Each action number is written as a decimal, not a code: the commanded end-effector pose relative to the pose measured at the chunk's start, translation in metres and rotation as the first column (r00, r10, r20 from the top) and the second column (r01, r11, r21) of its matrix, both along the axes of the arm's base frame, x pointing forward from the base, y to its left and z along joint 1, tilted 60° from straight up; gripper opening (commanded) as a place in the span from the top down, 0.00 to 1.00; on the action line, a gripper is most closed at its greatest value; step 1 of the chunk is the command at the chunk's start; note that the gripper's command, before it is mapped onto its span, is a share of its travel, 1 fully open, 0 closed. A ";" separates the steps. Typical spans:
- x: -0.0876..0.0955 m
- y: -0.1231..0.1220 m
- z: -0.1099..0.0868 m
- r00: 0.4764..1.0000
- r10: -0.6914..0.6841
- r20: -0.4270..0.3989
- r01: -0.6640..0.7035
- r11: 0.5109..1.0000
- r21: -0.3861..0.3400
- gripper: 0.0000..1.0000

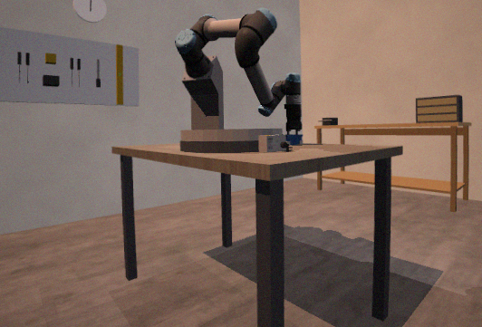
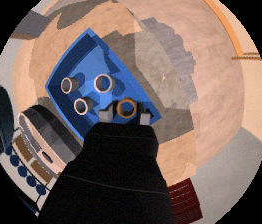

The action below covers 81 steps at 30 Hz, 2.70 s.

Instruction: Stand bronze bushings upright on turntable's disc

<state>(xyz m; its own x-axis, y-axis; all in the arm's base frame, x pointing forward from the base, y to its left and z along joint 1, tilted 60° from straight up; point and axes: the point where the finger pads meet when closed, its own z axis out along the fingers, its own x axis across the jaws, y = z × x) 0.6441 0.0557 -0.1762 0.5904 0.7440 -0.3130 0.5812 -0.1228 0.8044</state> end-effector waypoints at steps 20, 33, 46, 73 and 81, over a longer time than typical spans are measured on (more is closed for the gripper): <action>0.001 0.000 0.001 1.000 0.001 0.003 -0.001 1.000 0.001 1.00; 0.001 0.000 0.001 1.000 0.001 0.003 -0.001 1.000 0.001 1.00; 0.001 0.000 0.001 1.000 0.001 0.003 -0.001 1.000 0.001 1.00; -0.005 0.007 0.005 1.000 0.002 0.001 -0.002 1.000 0.000 1.00; -0.016 0.019 0.015 1.000 0.002 0.001 -0.002 1.000 0.000 1.00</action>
<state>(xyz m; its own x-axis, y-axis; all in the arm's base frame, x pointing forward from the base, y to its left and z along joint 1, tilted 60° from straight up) 0.6352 0.0671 -0.1668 0.5899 0.7449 -0.3116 0.5799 -0.1222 0.8055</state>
